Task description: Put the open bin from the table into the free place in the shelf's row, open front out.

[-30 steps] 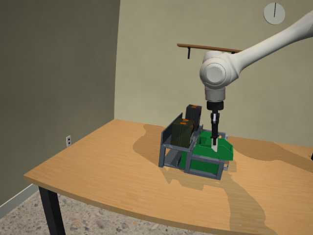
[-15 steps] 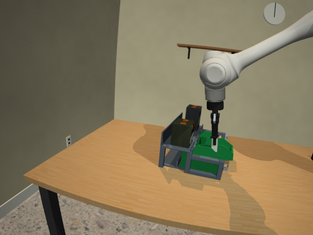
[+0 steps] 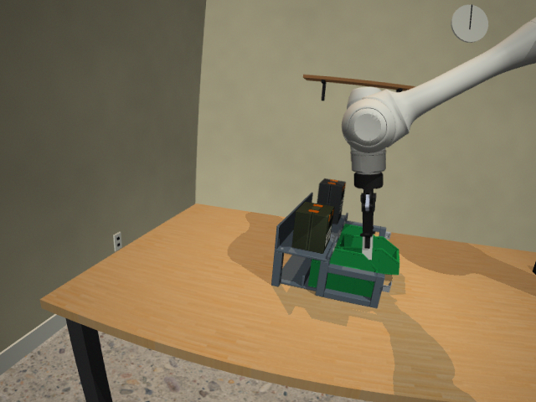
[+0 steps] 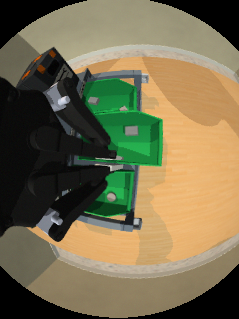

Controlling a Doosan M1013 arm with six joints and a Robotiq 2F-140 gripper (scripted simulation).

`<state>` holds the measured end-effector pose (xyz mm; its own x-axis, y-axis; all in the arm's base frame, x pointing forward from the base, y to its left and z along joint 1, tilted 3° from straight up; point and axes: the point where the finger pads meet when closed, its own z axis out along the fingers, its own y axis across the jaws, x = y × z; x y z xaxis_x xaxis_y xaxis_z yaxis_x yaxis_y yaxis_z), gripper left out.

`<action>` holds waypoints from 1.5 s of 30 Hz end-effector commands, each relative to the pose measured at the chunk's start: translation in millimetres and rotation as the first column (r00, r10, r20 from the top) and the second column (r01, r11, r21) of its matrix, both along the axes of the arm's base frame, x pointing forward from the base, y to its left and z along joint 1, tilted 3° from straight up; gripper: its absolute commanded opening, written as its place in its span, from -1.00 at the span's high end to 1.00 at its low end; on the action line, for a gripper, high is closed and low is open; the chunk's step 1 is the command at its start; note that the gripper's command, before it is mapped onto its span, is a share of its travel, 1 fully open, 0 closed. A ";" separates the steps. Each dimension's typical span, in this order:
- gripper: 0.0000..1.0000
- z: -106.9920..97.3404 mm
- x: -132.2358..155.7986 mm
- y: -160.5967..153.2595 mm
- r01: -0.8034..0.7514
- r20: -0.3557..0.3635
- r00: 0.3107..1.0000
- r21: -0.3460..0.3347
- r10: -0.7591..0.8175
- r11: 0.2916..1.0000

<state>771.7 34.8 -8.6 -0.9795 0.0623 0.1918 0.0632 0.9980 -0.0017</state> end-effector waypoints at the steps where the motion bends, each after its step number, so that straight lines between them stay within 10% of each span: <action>1: 0.88 0.9 -0.9 0.8 -0.001 0.001 1.000 -0.002 0.001 1.000; 45: 0.88 44.9 1.1 0.7 -0.001 0.001 1.000 -0.002 0.001 1.000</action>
